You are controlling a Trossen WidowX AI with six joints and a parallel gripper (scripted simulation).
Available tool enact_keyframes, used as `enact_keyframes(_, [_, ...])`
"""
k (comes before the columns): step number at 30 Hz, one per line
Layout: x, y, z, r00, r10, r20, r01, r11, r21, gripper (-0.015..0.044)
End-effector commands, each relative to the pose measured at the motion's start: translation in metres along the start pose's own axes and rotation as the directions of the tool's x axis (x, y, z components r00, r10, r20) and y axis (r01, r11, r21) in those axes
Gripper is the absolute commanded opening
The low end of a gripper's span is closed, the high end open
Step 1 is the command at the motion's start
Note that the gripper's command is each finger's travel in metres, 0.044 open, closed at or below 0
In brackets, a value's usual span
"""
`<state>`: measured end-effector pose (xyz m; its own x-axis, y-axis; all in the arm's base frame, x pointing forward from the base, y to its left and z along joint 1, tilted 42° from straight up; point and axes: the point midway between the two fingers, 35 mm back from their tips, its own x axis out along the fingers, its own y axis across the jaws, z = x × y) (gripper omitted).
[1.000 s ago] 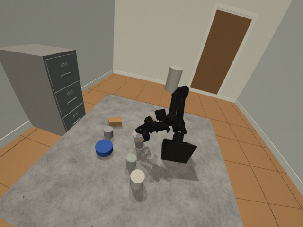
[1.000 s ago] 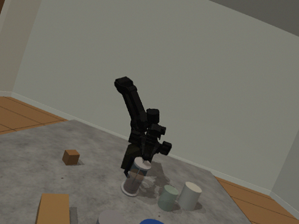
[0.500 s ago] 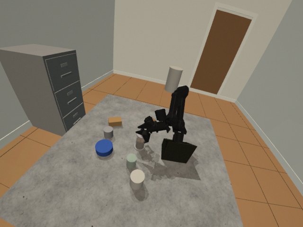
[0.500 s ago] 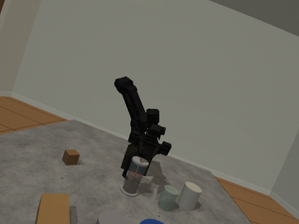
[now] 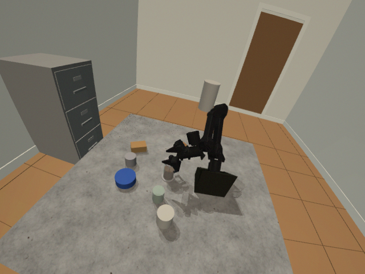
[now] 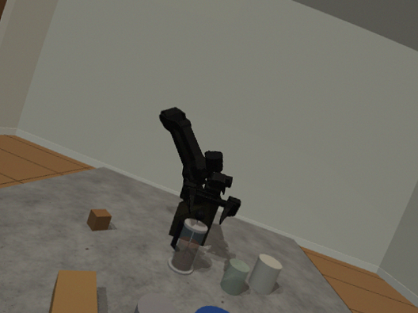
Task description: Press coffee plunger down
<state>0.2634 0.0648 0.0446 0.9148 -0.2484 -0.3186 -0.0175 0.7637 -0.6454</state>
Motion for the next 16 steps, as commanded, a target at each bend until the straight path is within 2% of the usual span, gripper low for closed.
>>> enact_keyframes(1, [0.001,0.0,0.007,1.0,0.011,0.01,-0.011,1.0,0.014,0.044])
enact_keyframes(7, [-0.011,0.009,0.023,0.999,0.03,-0.017,-0.03,1.0,-0.006,0.044])
enact_keyframes(16, [-0.062,-0.012,0.048,0.999,-0.009,-0.033,0.009,1.0,-0.015,0.044])
